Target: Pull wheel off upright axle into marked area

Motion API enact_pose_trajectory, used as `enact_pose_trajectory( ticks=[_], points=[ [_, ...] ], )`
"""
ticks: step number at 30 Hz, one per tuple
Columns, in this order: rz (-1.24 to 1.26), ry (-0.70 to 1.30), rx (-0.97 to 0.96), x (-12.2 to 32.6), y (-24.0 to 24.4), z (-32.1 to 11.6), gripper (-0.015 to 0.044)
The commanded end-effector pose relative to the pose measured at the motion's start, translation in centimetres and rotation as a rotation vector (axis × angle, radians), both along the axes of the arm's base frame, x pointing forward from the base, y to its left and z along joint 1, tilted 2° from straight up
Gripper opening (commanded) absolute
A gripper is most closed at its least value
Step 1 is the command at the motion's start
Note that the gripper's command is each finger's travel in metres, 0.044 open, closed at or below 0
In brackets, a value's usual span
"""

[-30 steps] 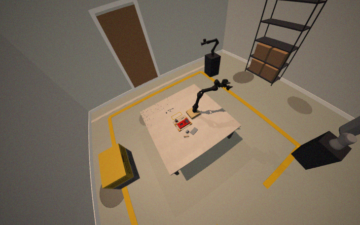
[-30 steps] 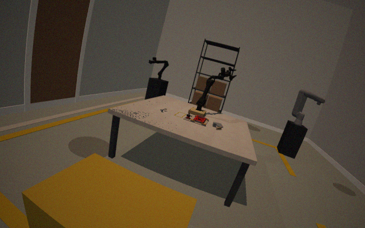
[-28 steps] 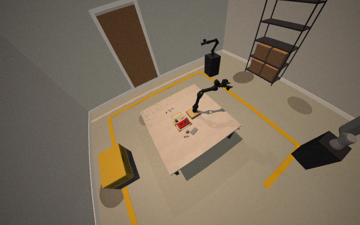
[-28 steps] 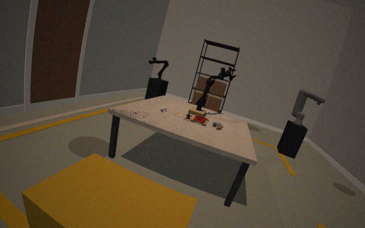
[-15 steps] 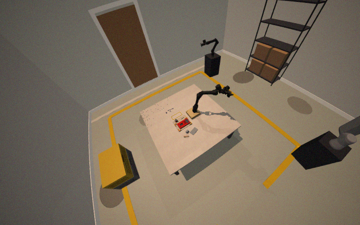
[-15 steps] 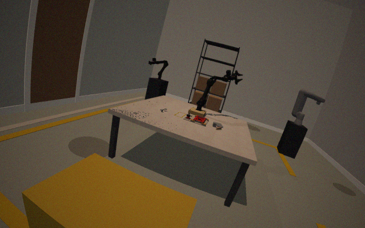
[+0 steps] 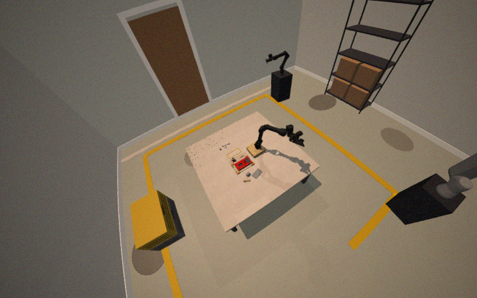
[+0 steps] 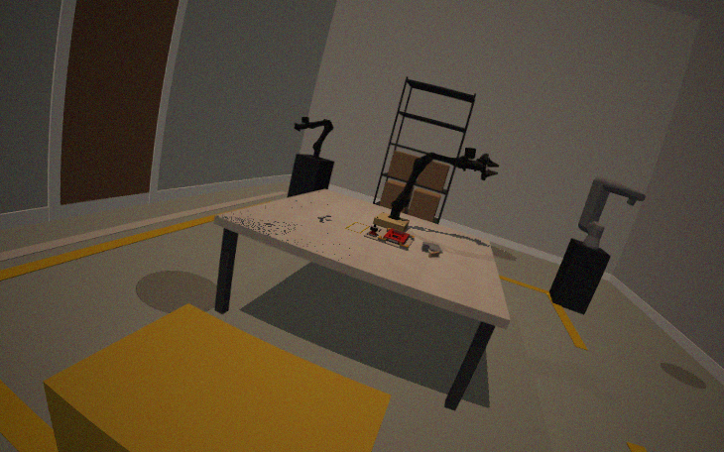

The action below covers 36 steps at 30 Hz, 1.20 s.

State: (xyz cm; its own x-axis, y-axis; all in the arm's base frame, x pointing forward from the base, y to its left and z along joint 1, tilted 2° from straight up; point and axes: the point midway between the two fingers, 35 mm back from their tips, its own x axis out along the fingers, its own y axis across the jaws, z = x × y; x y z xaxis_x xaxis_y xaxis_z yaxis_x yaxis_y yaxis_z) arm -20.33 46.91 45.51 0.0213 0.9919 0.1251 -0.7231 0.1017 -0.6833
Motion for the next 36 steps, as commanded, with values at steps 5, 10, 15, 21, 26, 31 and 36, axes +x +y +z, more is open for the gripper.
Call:
enact_pose_trajectory(
  ticks=[5, 10, 15, 21, 26, 31, 36],
  points=[
    [-0.151, 0.151, -0.139, 8.7, 3.1, -4.6, 0.03],
    [-0.211, 0.211, -0.179, 12.0, 3.8, -6.1, 0.03],
    [-0.324, 0.362, -0.202, 18.6, 4.3, -7.7, 0.03],
    [-0.472, 0.533, -0.244, 26.5, 4.0, -10.6, 0.03],
    [-0.625, 0.694, -0.279, 33.7, 2.4, -13.5, 0.03],
    [-0.788, 0.871, -0.291, 40.5, -0.5, -16.5, 0.03],
    [-0.961, 1.068, -0.278, 46.5, -4.5, -19.5, 0.03]
  ],
)
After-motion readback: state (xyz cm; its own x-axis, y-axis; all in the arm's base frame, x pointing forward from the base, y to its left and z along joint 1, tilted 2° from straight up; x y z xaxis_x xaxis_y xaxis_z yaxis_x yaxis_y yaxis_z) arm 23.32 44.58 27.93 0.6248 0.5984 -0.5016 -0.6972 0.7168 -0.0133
